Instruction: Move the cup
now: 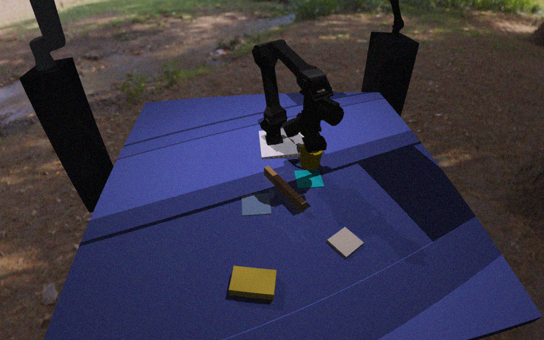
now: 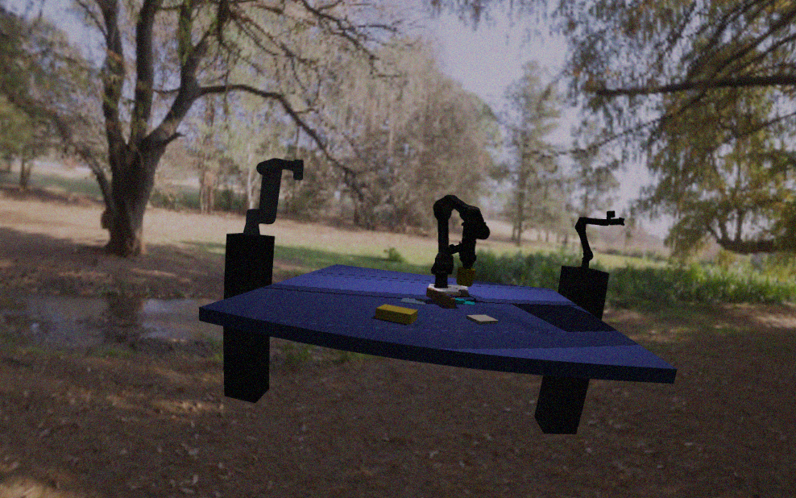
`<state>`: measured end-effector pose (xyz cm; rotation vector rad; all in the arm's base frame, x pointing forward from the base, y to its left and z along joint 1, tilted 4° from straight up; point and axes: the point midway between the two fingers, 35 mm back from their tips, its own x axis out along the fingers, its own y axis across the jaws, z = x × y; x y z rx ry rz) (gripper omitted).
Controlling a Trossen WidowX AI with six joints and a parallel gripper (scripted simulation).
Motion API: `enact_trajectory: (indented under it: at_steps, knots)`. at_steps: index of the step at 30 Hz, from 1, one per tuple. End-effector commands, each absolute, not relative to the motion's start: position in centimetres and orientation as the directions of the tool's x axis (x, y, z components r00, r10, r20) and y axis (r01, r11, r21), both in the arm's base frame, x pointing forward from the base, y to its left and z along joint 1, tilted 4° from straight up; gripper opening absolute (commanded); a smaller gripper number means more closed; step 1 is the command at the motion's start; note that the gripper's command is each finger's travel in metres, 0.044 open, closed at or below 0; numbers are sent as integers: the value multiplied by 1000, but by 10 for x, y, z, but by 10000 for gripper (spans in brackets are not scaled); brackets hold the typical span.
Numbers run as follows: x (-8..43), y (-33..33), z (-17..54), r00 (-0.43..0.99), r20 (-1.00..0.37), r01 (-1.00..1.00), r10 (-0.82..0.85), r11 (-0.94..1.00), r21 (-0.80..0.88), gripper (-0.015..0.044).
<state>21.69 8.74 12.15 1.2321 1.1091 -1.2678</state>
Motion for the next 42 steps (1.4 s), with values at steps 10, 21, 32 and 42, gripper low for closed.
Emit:
enact_trajectory:
  at_steps: [10,21,32,42]
  knots:
    - [213,90,109,20,-998,997,-60,-75,24,0]
    - [213,90,96,20,-998,997,-60,-75,24,0]
    - [213,90,83,20,-998,997,-60,-75,24,0]
    - [213,90,71,20,-998,997,-60,-75,24,0]
